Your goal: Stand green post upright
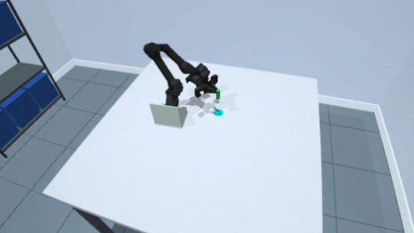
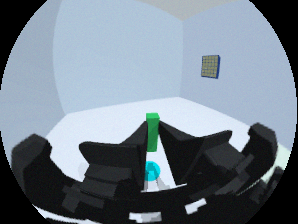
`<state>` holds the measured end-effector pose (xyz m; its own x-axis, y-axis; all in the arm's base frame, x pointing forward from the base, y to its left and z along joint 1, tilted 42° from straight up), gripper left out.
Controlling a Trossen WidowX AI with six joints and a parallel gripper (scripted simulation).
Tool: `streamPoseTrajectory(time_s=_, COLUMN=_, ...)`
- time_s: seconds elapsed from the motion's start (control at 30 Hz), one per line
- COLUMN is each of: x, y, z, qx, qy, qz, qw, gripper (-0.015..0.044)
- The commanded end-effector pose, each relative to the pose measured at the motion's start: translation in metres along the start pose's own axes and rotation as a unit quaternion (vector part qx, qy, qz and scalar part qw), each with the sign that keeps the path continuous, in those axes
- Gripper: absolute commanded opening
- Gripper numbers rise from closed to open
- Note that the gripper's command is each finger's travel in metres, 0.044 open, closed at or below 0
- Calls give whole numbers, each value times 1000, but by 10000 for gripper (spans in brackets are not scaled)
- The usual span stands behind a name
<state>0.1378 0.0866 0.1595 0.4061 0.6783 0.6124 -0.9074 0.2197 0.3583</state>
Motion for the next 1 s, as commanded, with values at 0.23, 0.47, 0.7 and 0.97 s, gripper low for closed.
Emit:
streamPoseTrajectory(time_s=0.23, x=2, y=-1, z=-6, qx=-1, qy=-6, qz=-1, qw=1000, gripper=23)
streamPoseTrajectory(time_s=0.47, x=4, y=-4, z=-20, qx=1, qy=-6, qz=-4, qw=1000, gripper=23)
streamPoseTrajectory(time_s=0.7, x=5, y=-6, z=-35, qx=1, qy=-7, qz=-5, qw=1000, gripper=23)
streamPoseTrajectory(time_s=0.97, x=5, y=-7, z=-52, qx=2, qy=-6, qz=-6, qw=1000, gripper=23)
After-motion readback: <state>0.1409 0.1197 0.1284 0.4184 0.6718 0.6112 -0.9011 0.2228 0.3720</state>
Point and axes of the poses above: the point midway between the two fingers, 35 mm back from their tips, its own y axis back along the fingers, its own x axis across the jaws, z = x × y, the point moved 9 cm from there along y, back along the fingers, and after that the axes turned 1 degree about -y, right-handed, at the moved point
